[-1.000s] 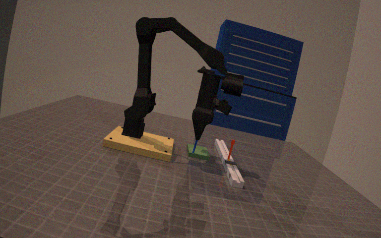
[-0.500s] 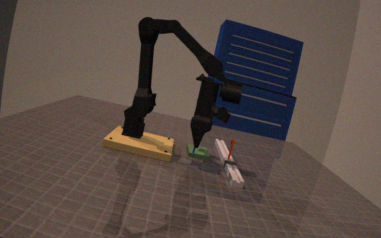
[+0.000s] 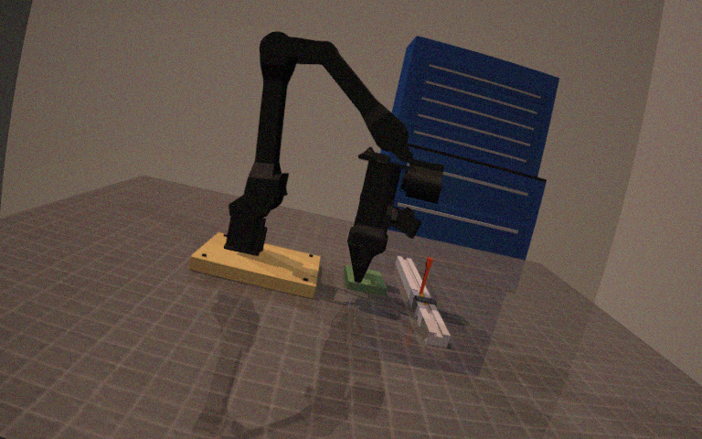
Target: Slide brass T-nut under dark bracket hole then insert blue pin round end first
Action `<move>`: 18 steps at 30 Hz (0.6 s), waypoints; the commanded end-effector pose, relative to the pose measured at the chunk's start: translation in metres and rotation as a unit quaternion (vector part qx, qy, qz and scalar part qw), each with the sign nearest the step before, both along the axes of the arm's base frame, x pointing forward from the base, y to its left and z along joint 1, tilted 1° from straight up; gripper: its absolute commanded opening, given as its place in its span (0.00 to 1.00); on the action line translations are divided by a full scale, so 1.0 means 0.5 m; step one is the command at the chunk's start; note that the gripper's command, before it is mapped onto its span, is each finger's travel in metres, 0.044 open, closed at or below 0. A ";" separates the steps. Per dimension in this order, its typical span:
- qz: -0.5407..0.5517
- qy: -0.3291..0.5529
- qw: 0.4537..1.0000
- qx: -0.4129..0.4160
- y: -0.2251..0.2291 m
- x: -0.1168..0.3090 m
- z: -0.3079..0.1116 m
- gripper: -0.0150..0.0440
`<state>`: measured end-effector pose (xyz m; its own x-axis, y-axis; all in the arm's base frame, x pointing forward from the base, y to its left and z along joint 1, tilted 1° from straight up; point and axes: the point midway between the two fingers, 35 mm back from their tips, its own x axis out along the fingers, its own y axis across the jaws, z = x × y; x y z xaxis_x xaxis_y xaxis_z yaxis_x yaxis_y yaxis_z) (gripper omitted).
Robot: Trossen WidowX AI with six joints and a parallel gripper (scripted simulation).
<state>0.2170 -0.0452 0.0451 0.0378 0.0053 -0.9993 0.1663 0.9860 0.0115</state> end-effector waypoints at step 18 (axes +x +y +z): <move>0.001 0.003 1.000 0.002 0.002 -0.002 -0.006 0.02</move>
